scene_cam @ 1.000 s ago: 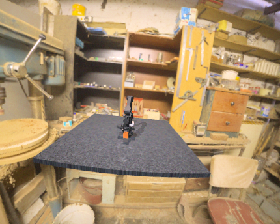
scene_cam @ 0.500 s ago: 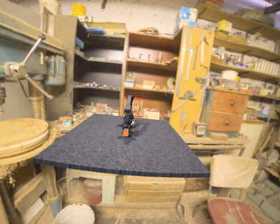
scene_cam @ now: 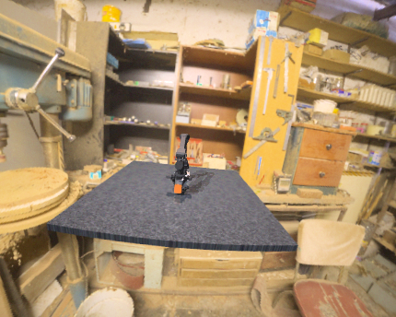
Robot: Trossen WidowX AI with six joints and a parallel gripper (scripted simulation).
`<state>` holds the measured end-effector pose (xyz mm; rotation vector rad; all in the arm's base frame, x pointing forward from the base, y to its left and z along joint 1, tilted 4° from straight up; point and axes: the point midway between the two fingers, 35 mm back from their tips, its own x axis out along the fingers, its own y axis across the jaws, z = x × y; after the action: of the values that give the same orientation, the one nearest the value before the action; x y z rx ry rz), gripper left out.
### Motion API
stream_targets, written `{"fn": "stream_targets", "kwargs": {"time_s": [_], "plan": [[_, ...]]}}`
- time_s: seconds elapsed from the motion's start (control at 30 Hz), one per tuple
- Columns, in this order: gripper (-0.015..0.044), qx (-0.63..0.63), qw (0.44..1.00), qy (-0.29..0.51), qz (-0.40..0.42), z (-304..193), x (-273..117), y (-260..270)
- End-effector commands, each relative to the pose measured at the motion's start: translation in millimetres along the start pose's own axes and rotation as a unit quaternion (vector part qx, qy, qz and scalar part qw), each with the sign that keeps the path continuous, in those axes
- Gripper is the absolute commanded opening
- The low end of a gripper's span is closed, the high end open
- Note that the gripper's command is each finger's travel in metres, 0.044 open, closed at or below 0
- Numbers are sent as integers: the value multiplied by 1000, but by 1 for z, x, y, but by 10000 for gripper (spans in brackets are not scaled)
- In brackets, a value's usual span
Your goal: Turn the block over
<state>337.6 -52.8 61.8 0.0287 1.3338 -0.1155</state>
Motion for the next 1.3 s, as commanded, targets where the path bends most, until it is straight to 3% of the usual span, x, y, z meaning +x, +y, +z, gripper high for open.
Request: {"fn": "stream_targets", "kwargs": {"time_s": [0.0, 0.6, 0.77, 1.27], "plan": [[0, -1, 1000, -30, 2, 1, -2, 0], [0, -3, 985, -174, 1, -5, -3, 0], [0, -3, 984, -180, 0, -5, -3, 0], [0, 0, 960, -281, 3, 4, 27, 0]]}}
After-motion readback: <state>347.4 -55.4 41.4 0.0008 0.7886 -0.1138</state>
